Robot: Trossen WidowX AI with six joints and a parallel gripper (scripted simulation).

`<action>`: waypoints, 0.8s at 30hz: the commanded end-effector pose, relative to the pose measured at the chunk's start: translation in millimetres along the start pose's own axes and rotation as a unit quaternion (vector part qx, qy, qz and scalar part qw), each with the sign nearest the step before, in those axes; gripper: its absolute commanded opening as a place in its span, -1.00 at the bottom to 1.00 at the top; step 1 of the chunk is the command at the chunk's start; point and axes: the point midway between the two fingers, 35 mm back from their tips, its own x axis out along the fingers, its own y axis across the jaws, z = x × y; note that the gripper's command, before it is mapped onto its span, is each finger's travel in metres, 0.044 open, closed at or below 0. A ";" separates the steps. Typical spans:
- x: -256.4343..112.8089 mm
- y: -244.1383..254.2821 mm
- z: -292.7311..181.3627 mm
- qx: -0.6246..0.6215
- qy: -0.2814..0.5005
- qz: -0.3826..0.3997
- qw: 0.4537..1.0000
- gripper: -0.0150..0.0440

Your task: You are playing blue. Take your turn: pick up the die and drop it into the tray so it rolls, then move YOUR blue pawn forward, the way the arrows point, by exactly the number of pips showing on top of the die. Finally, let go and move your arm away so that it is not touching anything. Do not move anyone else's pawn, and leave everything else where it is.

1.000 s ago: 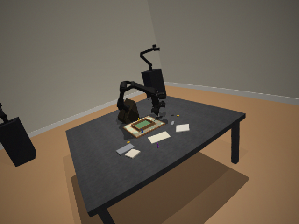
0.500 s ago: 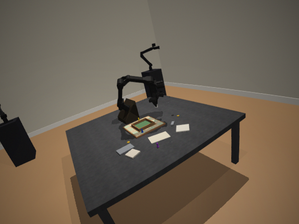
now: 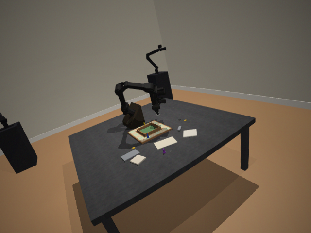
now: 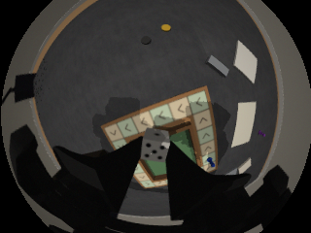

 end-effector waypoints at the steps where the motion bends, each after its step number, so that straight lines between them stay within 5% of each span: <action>1: 4.9 -9.6 -16.7 -0.044 0.003 -0.003 0.999 -0.49; 24: 31.5 -46.0 -107.8 -0.264 0.015 -0.003 0.965 -0.49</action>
